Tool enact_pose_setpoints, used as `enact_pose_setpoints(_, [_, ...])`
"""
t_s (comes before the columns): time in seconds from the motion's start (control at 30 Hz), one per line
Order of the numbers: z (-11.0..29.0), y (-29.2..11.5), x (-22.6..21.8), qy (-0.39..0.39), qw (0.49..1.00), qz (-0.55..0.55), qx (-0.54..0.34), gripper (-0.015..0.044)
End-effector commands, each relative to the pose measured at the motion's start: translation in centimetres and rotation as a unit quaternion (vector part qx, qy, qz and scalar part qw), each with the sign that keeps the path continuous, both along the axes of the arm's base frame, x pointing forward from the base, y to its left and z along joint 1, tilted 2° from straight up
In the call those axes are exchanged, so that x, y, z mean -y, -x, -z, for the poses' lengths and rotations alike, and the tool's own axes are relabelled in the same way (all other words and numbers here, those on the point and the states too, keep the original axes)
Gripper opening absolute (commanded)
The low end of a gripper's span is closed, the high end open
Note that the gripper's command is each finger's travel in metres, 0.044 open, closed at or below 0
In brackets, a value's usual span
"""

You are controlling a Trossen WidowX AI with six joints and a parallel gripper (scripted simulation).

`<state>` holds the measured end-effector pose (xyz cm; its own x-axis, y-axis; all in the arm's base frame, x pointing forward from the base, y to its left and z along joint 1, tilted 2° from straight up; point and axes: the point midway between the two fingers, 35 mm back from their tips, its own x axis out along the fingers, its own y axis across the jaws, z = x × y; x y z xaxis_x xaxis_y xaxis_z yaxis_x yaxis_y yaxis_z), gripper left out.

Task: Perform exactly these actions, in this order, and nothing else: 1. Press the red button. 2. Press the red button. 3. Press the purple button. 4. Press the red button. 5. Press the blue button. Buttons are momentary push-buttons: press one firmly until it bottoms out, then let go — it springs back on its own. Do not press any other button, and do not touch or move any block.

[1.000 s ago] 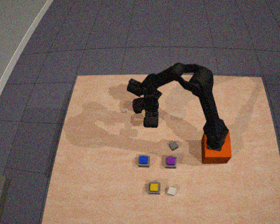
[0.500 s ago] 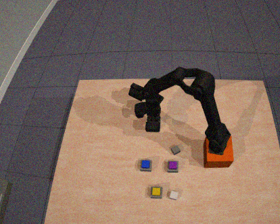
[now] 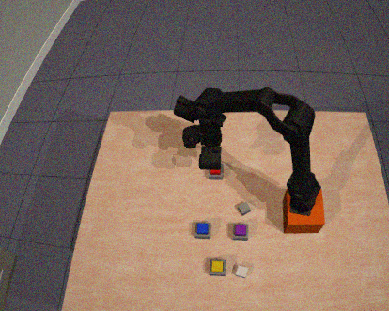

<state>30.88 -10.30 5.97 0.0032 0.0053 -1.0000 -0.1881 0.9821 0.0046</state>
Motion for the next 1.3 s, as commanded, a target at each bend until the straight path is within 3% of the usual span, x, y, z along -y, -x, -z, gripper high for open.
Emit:
enact_pose_setpoints(0.0, [-0.8,0.3,0.0,0.001,1.0,0.0,-0.004,0.002])
enact_pose_setpoints(0.07, [-0.9,0.4,-1.1,0.001,1.0,0.0,-0.004,0.002])
enact_pose_setpoints(0.23, [-1.5,2.6,-8.6,-0.001,1.0,0.0,-0.004,0.002])
enact_pose_setpoints(0.57, [-1.2,11.8,-19.1,-0.006,1.0,0.0,-0.008,0.002])
enact_pose_setpoints(0.77, [-0.7,13.3,-20.0,-0.007,1.0,0.0,-0.009,0.002])
enact_pose_setpoints(0.93, [4.9,13.5,-20.1,-0.007,1.0,0.0,-0.009,0.002])
enact_pose_setpoints(1.27, [5.9,13.5,-20.1,-0.007,1.0,0.0,-0.009,0.002])
